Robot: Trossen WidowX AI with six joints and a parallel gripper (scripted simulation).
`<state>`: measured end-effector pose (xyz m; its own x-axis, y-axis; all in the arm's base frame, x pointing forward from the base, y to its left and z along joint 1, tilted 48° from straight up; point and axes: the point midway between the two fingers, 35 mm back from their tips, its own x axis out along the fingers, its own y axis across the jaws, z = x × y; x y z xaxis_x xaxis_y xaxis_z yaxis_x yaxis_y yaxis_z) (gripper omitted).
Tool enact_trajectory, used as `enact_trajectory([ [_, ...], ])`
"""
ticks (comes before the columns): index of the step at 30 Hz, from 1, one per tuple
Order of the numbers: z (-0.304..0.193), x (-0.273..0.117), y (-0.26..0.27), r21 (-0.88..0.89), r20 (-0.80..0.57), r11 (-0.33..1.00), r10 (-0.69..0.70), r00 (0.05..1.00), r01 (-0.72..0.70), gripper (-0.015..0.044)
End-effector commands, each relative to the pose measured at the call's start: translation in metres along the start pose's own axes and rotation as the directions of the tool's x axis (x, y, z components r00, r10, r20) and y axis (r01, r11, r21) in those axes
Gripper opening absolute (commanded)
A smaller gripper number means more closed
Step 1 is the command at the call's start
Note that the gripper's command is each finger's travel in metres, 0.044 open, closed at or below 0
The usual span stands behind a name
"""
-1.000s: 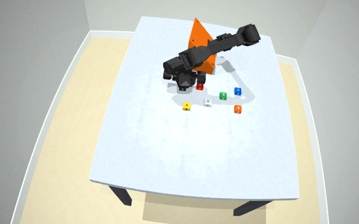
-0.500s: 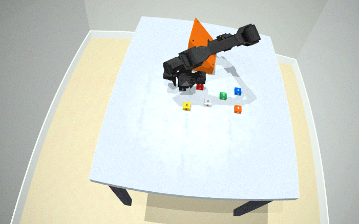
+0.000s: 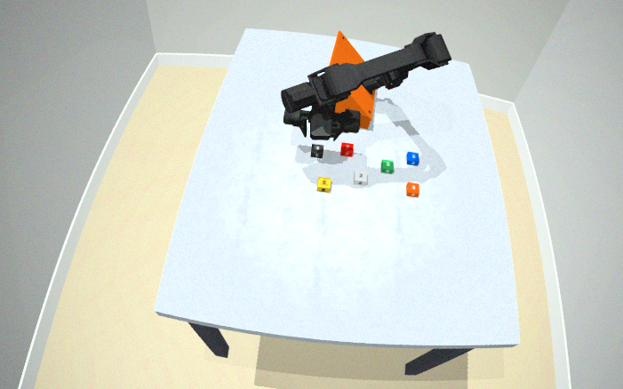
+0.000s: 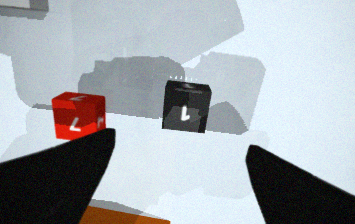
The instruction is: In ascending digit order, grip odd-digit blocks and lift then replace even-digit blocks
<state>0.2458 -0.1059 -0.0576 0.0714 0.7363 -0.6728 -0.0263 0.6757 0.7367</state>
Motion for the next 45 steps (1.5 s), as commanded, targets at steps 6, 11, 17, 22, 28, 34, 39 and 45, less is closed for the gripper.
enact_trajectory([
  [6, -0.001, -0.066, 0.0, -0.009, 0.02, 1.0, -0.021, 1.0, 0.021, 0.012],
  [11, -0.001, -0.066, 0.0, -0.009, 0.02, 1.0, -0.021, 1.0, 0.021, 0.012],
  [17, 0.021, -0.068, 0.026, -0.007, 0.02, 1.0, -0.026, 0.999, 0.026, 0.012],
  [22, 0.064, -0.066, 0.106, -0.009, 0.022, 1.0, -0.017, 1.0, 0.017, 0.012],
  [28, 0.068, -0.065, 0.12, -0.01, 0.021, 1.0, -0.012, 1.0, 0.013, 0.012],
  [34, 0.071, 0.005, 0.12, -0.011, 0.023, 1.0, -0.011, 1.0, 0.011, 0.0278],
  [39, 0.07, 0.016, 0.12, -0.012, 0.023, 1.0, -0.009, 1.0, 0.009, 0.04],
  [45, 0.071, 0.023, 0.12, -0.012, 0.023, 1.0, -0.009, 1.0, 0.009, 0.04],
])
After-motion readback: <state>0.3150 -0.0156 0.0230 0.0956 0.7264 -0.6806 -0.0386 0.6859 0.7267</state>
